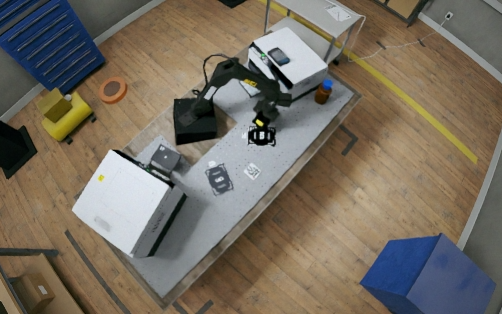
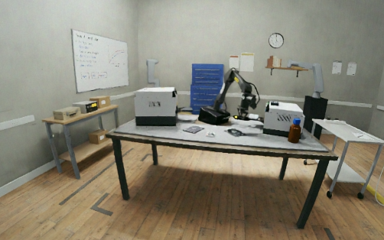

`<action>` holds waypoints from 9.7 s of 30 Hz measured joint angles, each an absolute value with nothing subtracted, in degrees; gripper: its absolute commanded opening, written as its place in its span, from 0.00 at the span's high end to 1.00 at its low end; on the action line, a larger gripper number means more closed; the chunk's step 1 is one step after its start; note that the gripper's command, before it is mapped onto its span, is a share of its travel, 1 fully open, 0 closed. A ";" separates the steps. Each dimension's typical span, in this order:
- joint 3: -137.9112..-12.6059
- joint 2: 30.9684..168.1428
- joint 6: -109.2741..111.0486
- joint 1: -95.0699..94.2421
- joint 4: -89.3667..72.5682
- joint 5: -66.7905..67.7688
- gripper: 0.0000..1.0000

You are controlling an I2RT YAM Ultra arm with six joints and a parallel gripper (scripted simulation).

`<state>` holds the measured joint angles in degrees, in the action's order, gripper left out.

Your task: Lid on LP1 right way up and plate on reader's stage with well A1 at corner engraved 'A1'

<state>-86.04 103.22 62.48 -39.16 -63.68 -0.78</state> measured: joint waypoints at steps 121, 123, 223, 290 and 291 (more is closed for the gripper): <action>-83.50 111.07 33.93 3.33 -58.67 -9.08 0.15; -83.48 111.39 33.43 4.21 -58.65 -9.21 0.15; -81.38 116.09 8.08 30.83 -54.92 -15.03 0.15; -75.48 123.15 7.05 28.27 -41.91 -15.14 0.15; -75.46 123.39 6.98 28.25 -41.65 -15.14 0.15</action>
